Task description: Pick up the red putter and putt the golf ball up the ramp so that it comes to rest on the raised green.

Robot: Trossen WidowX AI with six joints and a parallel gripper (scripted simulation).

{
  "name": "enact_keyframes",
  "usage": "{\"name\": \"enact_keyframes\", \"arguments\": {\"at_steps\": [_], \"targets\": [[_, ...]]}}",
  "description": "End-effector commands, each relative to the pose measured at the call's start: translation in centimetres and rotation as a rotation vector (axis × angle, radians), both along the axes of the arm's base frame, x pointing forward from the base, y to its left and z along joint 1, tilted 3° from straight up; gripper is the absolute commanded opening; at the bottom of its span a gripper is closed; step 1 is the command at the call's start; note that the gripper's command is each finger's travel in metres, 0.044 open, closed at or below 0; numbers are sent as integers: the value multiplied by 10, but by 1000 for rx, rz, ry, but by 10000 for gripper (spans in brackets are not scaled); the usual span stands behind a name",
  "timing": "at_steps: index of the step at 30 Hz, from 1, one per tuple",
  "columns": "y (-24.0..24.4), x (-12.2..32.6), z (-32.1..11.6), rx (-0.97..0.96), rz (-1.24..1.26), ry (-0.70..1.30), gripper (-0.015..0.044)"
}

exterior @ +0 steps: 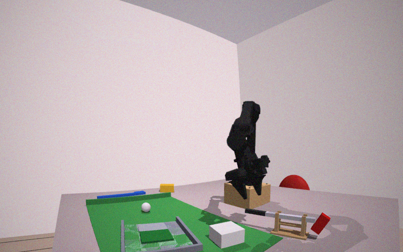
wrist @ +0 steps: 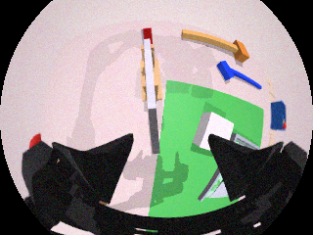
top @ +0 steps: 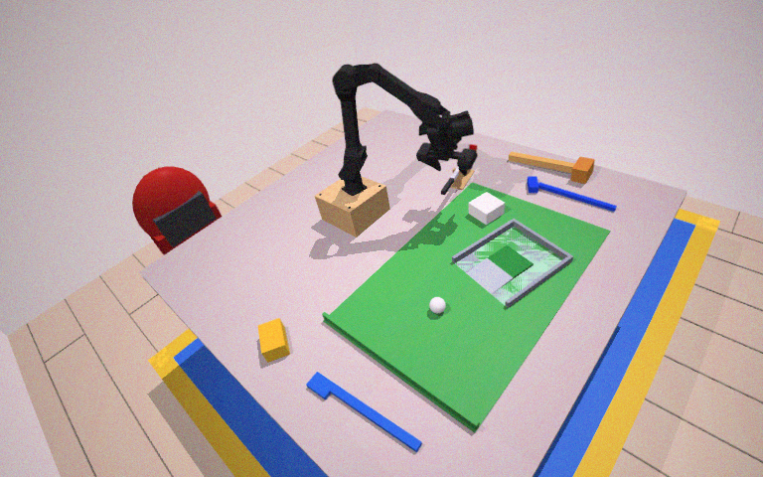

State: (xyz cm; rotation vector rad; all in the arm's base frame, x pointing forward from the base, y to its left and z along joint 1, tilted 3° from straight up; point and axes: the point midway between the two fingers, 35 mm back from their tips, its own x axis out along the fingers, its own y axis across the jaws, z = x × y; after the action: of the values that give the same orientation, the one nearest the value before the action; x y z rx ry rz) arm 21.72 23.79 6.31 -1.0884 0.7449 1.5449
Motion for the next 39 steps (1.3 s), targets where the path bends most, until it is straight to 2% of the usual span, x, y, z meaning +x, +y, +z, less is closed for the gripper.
{"name": "enact_keyframes", "arguments": {"at_steps": [1, 9, 28, 39], "targets": [[-3, -24, -25, -94, 102, 44, 440], [-3, -18, -25, -94, 102, 44, 440], [1, -20, -70, -94, 102, 44, 440], [1, -20, -74, -94, 102, 44, 440]]}}
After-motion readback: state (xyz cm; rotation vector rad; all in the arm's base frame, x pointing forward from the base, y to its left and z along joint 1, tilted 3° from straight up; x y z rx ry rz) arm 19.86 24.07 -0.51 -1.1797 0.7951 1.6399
